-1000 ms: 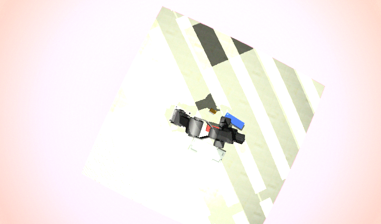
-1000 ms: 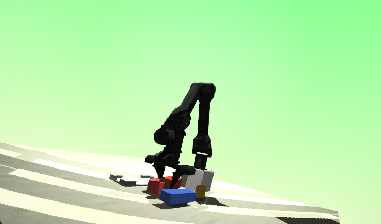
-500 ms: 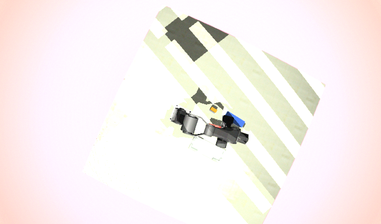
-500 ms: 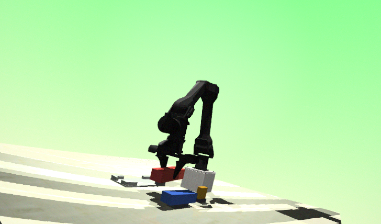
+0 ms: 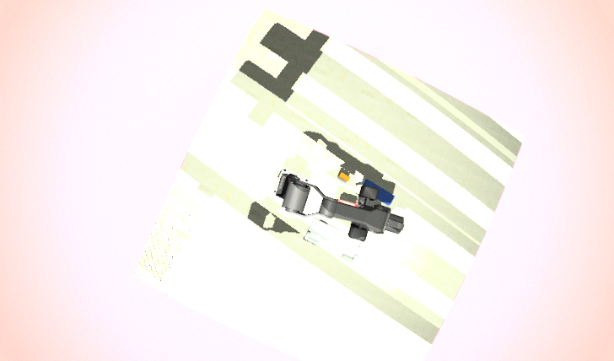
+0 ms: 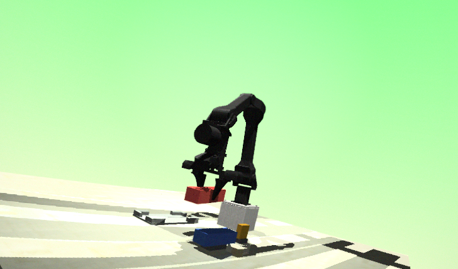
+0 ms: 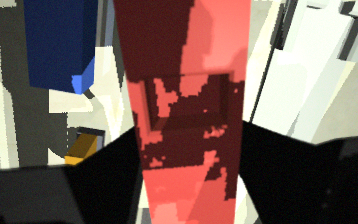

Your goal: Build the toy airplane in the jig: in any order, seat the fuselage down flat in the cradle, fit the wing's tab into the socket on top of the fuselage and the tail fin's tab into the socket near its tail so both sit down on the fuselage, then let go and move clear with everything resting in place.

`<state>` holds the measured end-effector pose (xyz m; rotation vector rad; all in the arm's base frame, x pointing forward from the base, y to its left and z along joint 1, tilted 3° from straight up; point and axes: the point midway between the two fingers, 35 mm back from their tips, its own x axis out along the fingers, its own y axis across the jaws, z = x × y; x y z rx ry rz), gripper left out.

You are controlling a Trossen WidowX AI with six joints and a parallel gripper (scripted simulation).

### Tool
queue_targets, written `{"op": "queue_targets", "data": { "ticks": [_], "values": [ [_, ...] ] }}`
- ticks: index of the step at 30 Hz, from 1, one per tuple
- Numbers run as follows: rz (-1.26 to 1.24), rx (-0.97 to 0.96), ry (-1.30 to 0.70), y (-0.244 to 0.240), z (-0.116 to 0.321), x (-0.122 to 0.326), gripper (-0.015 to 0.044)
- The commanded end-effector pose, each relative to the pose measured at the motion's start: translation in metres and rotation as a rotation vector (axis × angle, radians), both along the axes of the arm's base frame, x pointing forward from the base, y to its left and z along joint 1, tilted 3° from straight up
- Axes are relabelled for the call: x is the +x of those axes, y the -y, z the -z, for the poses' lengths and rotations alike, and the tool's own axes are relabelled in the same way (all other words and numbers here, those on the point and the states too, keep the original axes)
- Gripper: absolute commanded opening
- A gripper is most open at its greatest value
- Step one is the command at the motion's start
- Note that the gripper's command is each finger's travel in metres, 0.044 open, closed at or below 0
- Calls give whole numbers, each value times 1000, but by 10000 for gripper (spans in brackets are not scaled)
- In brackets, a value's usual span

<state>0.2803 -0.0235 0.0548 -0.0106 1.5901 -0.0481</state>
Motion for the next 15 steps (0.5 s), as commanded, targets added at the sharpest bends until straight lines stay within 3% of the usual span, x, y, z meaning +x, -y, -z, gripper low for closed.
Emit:
{"op": "queue_targets", "data": {
  "ticks": [1,15],
  "values": [
    [4,0,16,-1,-16,0,0],
    [38,-6,15,25,-11,-6,0]
  ]
}}
